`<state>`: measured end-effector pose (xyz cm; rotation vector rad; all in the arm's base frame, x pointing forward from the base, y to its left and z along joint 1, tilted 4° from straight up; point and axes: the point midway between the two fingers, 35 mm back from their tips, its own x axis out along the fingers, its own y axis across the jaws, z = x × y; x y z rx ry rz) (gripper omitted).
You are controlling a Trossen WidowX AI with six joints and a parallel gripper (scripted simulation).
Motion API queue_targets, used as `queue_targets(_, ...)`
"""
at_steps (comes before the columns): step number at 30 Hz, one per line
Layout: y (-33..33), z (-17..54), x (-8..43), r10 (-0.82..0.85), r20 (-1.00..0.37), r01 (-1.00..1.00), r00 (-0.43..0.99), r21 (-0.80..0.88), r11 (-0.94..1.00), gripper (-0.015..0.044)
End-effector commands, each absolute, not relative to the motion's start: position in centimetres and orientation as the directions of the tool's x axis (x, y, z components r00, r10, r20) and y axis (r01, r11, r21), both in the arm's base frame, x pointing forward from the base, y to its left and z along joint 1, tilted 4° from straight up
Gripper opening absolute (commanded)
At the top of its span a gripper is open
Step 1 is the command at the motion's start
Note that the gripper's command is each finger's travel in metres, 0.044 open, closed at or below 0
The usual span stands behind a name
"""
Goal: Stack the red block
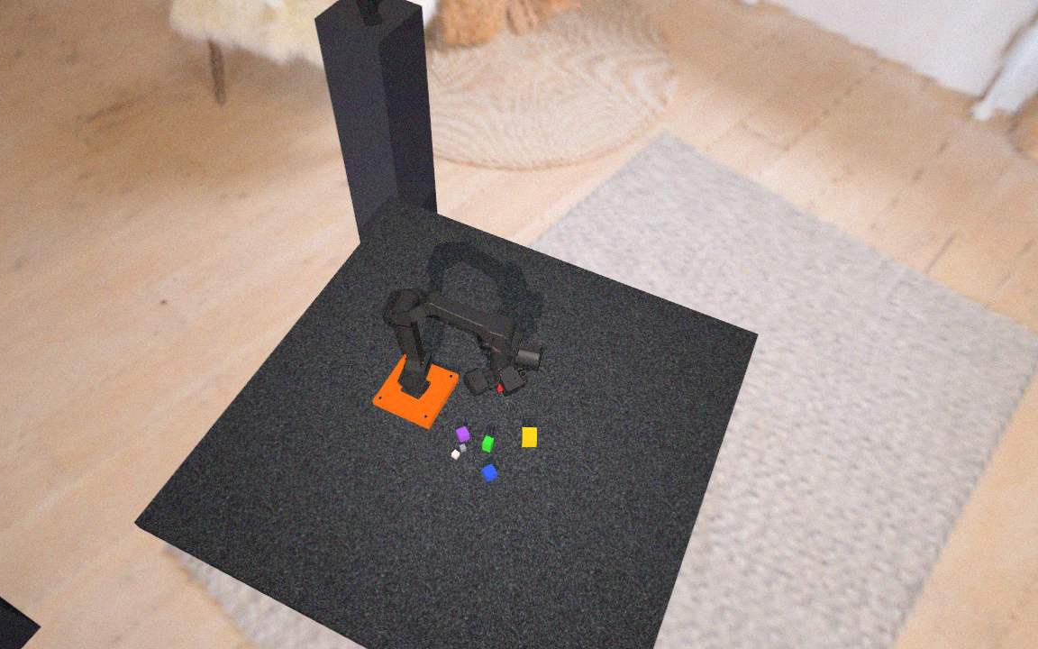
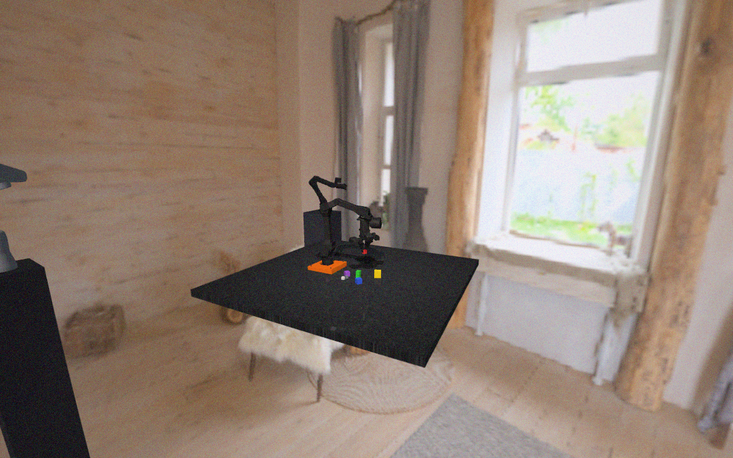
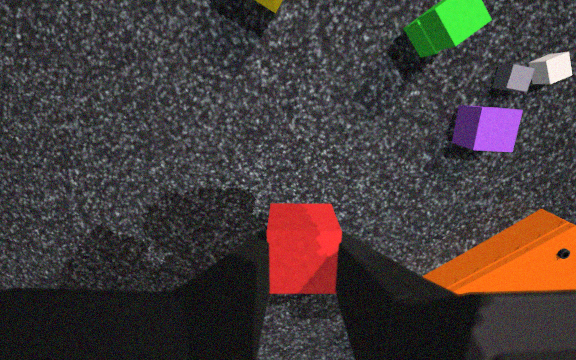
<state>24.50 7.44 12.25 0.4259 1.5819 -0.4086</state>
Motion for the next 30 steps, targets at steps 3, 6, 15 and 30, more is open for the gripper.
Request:
queue_targets(3, 6.8, 12.4, 24.9, 0.02, -0.999, 0.501, -0.044, -0.005, 0.865, 0.0)
queue_targets(6, 5.5, 12.4, 25.6, 0.019, -0.999, 0.501, -0.043, -0.005, 0.865, 0.0)
queue_targets(15, 1.3, 12.3, 27.1, 0.014, -0.999, 0.501, -0.04, -0.008, 0.865, 0.0)
queue_targets(30, -5.1, 12.1, 28.1, 0.008, -0.999, 0.501, -0.041, -0.013, 0.865, 0.0)
